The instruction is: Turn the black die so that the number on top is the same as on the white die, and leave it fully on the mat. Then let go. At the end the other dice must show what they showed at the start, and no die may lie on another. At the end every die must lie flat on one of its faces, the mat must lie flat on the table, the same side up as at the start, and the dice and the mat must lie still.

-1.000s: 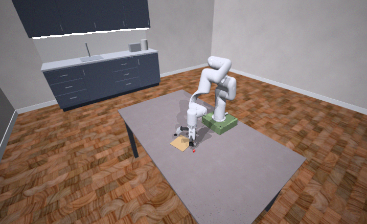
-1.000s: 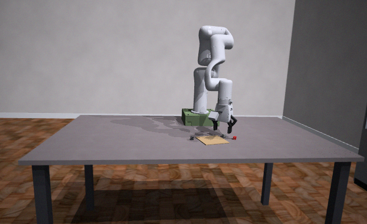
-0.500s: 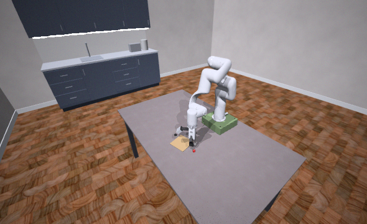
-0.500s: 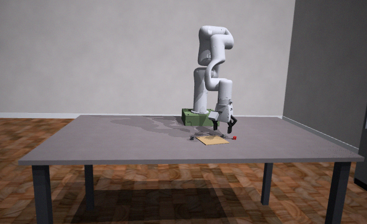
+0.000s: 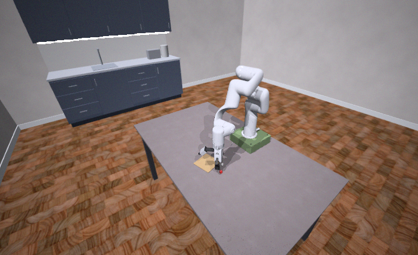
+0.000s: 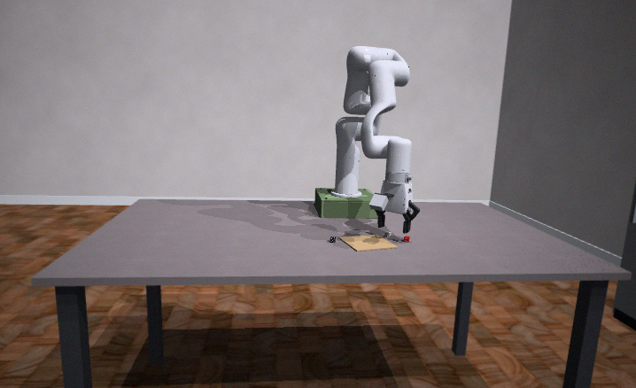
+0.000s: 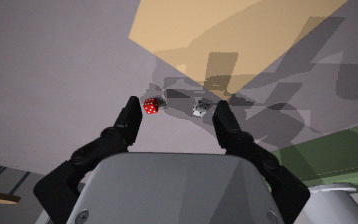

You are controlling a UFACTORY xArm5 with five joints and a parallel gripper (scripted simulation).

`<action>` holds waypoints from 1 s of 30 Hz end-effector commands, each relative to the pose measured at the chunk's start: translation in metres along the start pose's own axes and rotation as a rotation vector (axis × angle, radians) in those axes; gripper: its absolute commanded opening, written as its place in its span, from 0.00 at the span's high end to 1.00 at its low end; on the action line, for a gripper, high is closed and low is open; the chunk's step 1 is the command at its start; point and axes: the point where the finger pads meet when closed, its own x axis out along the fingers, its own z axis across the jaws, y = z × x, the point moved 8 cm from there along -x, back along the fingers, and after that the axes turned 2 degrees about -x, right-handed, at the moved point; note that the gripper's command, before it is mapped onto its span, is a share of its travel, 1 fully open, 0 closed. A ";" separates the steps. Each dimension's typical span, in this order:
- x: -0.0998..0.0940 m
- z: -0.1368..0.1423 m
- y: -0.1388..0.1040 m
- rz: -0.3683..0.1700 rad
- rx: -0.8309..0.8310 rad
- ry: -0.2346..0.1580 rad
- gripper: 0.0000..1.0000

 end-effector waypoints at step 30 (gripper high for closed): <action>-0.001 -0.040 0.003 0.001 0.000 0.003 0.00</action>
